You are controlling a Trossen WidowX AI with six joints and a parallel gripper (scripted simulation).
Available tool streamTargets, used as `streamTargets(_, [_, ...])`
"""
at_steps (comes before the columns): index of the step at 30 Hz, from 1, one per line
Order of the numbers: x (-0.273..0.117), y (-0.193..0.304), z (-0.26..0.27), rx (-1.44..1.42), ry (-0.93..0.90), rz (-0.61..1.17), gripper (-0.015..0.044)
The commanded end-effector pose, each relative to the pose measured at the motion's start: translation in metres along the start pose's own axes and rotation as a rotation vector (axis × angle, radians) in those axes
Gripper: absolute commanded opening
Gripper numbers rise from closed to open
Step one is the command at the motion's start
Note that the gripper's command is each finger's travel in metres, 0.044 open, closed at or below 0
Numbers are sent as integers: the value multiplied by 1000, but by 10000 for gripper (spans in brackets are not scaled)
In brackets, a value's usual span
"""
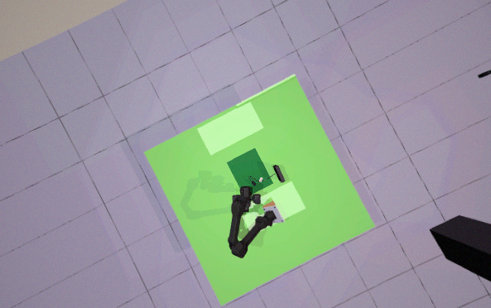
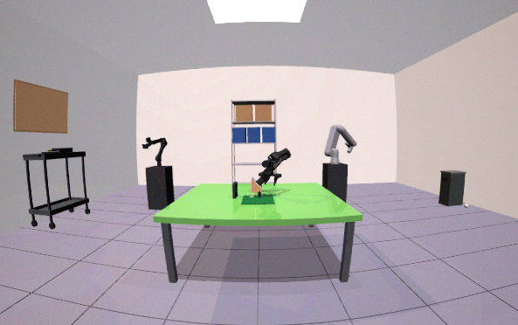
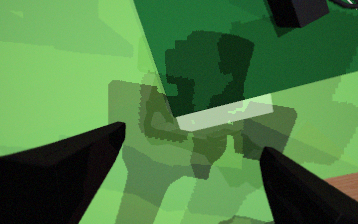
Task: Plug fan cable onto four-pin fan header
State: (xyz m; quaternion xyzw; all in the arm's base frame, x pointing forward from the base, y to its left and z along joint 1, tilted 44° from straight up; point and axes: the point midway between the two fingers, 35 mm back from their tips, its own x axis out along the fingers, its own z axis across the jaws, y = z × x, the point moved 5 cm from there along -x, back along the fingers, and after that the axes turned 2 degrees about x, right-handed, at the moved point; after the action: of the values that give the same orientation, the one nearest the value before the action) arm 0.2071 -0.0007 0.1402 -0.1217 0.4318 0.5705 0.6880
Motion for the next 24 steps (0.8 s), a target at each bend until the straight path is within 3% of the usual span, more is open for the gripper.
streamTargets(1, [-23,-27,-13,-196,2,-8,440])
streamTargets(9, [-72,-78,-60,-660,-19,-18,440])
streamTargets(20, [-74,-78,-62,-671,-20,-19,440])
streamTargets(24, [-52,-82,-61,-670,-17,-20,440])
